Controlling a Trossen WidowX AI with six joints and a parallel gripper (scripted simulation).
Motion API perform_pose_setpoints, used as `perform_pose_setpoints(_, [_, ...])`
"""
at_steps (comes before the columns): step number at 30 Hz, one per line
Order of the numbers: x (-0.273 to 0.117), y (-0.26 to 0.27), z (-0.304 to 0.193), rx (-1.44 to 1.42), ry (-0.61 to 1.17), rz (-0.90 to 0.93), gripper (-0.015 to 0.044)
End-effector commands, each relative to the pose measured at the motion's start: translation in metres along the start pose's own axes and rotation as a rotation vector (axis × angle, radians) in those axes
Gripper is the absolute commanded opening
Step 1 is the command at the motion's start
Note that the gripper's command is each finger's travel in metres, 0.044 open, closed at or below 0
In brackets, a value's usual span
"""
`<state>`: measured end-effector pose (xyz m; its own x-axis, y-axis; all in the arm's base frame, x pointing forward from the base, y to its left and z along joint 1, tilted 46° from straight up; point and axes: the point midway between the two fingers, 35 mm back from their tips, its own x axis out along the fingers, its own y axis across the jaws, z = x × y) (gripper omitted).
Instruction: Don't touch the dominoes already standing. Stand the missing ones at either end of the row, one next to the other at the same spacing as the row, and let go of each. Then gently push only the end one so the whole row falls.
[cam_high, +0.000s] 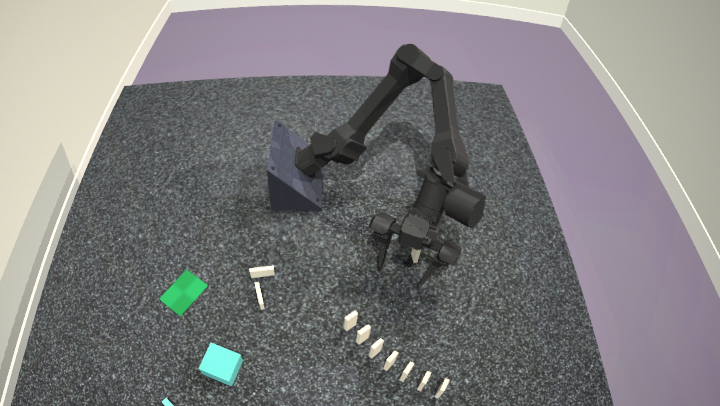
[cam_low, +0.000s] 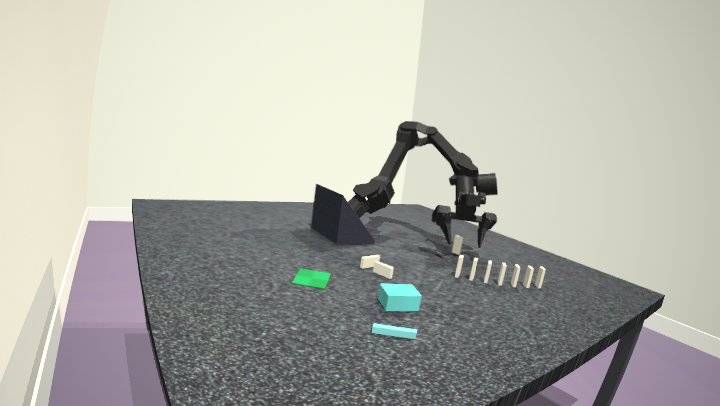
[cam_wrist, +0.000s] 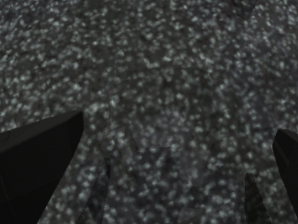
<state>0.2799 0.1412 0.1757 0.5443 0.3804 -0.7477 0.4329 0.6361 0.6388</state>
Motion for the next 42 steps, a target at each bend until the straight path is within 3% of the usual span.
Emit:
perform_pose_setpoints(1, [-0.067, -0.001, -0.003, 0.733, 0.505, -0.219, 0.0440])
perform_pose_setpoints(6, [-0.090, 0.000, -0.011, 0.925, 0.616, -0.298, 0.0440])
perform_pose_setpoints(24, [-0.090, 0.000, -0.011, 0.925, 0.617, -0.298, 0.0440])
perform_pose_setpoints(35, [-0.042, 0.002, -0.047, 0.925, 0.618, -0.295, 0.0440])
perform_pose_setpoints(42, [-0.037, 0.002, -0.052, 0.925, 0.619, -0.294, 0.0440])
